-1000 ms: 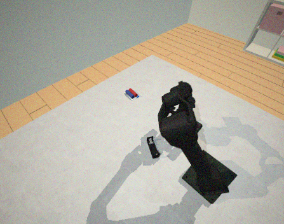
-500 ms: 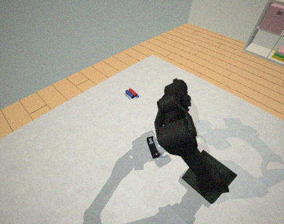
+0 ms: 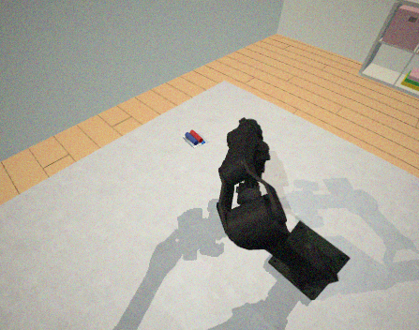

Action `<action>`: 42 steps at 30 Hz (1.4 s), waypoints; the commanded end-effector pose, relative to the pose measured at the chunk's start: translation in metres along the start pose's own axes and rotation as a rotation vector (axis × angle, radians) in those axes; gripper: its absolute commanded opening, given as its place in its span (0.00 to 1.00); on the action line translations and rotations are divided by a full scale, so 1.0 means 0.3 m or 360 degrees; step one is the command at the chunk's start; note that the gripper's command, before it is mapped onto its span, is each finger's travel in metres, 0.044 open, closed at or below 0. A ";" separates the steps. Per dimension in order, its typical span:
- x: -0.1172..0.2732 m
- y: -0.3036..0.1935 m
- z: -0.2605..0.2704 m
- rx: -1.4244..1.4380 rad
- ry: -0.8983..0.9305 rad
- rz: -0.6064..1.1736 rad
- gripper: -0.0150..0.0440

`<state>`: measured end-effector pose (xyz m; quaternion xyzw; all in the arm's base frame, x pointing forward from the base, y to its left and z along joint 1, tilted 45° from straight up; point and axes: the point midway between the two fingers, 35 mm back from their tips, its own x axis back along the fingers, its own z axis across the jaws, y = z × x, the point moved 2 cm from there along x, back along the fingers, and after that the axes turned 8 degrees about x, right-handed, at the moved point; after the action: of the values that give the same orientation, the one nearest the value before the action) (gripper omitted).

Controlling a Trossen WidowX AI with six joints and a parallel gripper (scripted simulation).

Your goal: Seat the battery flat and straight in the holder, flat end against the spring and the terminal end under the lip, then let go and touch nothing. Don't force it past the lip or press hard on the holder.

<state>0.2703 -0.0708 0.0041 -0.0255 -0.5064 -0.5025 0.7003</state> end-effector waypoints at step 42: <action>-0.041 0.209 0.206 -0.1787 0.0178 0.0228 0.37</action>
<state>0.2726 -0.0037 0.0601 -0.4046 -0.1305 -0.6605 0.6189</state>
